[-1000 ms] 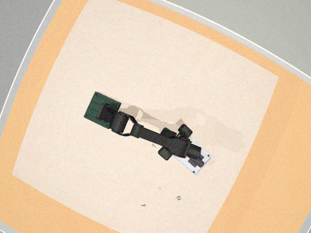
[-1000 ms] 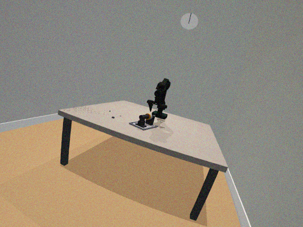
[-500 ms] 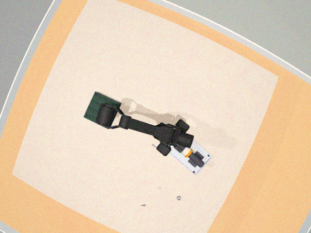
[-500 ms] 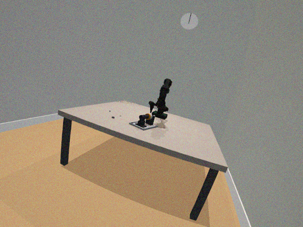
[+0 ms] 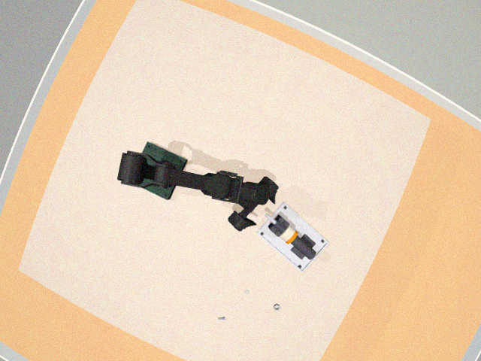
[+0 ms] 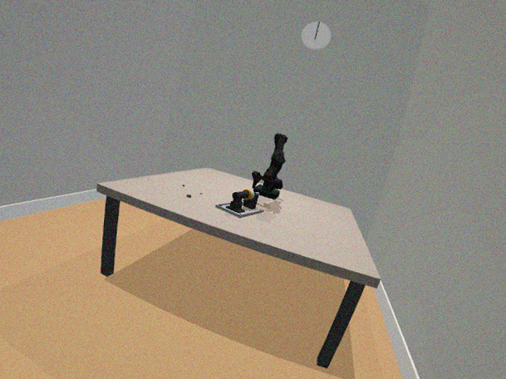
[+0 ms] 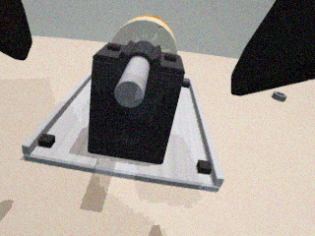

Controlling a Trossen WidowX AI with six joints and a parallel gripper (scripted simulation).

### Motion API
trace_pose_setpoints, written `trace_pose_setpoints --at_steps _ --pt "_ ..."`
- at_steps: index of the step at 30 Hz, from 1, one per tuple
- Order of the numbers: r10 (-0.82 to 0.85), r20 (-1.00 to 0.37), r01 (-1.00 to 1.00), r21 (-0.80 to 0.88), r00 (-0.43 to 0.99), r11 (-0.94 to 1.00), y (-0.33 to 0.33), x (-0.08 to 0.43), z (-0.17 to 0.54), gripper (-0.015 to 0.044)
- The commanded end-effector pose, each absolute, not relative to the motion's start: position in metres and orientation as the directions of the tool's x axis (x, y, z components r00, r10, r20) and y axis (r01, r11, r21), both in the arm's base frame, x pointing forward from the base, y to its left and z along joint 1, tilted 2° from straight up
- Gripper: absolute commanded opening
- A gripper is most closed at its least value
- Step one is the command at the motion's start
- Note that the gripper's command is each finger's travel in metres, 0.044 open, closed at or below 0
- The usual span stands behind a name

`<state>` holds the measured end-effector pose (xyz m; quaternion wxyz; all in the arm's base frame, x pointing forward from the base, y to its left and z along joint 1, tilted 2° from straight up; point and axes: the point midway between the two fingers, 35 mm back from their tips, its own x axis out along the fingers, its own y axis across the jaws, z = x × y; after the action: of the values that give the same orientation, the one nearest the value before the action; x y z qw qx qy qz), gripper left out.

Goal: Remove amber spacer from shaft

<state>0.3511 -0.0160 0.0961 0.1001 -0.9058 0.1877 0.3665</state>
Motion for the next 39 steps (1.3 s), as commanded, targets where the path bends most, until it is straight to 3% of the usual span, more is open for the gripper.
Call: trace_pose_setpoints --at_steps 1,39 --pt "-0.275 -0.686 -0.422 -0.051 0.674 -0.905 -0.017 0.350 0.098 0.0440" --pt "-0.275 -0.685 -0.422 -0.051 0.674 -0.905 -0.023 0.367 0.083 0.0440"
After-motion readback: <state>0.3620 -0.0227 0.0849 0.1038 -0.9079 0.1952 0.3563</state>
